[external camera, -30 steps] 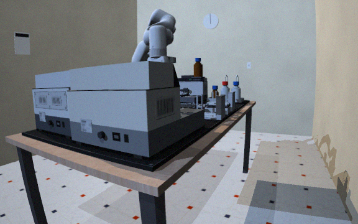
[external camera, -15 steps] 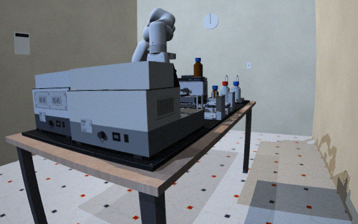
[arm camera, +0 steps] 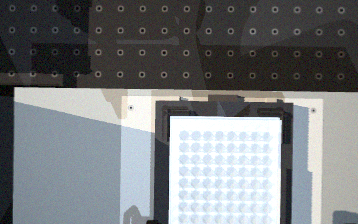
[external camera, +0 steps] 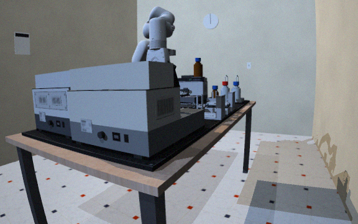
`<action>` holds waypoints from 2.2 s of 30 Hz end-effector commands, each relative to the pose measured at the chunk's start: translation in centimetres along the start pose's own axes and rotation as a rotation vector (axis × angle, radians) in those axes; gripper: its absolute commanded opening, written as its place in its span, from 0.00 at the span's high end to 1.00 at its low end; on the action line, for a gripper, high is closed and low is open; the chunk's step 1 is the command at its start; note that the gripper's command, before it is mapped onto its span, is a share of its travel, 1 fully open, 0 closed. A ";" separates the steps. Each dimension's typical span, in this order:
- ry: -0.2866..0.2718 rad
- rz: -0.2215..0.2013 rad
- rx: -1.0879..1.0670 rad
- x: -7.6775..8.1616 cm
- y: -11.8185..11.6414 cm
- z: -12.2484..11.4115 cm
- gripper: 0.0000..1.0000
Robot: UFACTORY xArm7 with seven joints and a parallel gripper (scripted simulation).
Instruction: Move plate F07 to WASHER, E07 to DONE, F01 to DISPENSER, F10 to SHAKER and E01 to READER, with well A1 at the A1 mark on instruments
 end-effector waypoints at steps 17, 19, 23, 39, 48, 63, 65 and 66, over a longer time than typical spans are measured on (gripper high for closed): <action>-0.006 -0.003 0.000 2.4 0.0 -0.1 0.00; -0.006 -0.003 0.000 2.4 0.0 -0.1 0.00; -0.006 -0.003 0.000 2.4 0.1 0.2 0.00; -0.006 -0.003 0.000 2.3 1.1 4.8 0.00; -0.005 -0.003 0.000 2.3 1.5 6.8 0.00; -0.005 -0.004 0.000 2.3 2.5 11.1 0.00; -0.005 -0.004 0.000 2.3 2.5 11.5 0.00; -0.005 -0.004 0.000 2.3 2.6 11.8 0.00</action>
Point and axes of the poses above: the point where the finger pads meet when closed, its own x axis back along the fingers, its own y axis across the jaws, z = x × y, the point moved 8 cm from there along x, back along the fingers, and after that the axes turned 15 degrees about x, right-handed, at the moved point
